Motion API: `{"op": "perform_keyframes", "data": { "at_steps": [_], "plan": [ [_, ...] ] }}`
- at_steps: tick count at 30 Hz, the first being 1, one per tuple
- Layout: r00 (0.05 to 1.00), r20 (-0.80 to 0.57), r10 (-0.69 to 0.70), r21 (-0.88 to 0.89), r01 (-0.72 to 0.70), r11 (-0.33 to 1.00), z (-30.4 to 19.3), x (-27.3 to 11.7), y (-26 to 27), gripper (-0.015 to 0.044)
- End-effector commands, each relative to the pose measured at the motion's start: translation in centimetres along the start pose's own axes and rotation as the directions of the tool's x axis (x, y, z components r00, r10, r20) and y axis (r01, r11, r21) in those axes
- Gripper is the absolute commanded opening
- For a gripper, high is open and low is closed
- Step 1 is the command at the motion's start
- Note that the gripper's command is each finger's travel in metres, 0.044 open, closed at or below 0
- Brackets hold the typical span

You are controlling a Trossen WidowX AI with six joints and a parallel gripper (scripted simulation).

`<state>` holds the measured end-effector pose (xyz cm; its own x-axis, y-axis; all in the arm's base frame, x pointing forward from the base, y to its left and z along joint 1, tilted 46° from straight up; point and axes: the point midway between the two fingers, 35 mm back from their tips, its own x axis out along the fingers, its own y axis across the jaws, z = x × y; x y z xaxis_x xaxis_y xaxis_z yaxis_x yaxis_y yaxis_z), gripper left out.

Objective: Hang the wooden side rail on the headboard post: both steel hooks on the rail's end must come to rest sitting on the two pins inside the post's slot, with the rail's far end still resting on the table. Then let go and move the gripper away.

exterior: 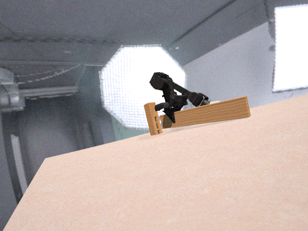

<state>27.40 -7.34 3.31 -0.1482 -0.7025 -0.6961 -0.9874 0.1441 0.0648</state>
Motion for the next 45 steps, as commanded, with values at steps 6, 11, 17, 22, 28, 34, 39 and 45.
{"op": "perform_keyframes", "data": {
  "at_steps": [6,11,17,22,28,34,39,45],
  "plan": [
    [1.000,0.007,-0.017,0.011,0.017,1.000,-0.17,-0.47,-0.54,0.0000],
    [1.000,0.006,-0.017,0.011,0.017,1.000,-0.23,-0.47,-0.59,0.0000],
    [1.000,0.006,-0.017,0.011,0.017,1.000,-0.30,-0.42,-0.66,0.0000],
    [1.000,0.006,-0.017,0.011,0.017,1.000,-0.36,-0.46,-0.72,0.0000],
    [1.000,0.006,-0.017,0.011,0.017,1.000,-0.42,-0.44,-0.78,0.0000],
    [1.000,0.006,-0.017,0.011,0.017,1.000,-0.49,-0.44,-0.85,0.0000],
    [1.000,0.006,-0.017,0.011,0.017,1.000,-0.55,-0.43,-0.91,0.0000],
    [1.000,0.006,-0.017,0.011,0.017,1.000,-0.61,-0.43,-0.97,0.0000]
  ]
}}
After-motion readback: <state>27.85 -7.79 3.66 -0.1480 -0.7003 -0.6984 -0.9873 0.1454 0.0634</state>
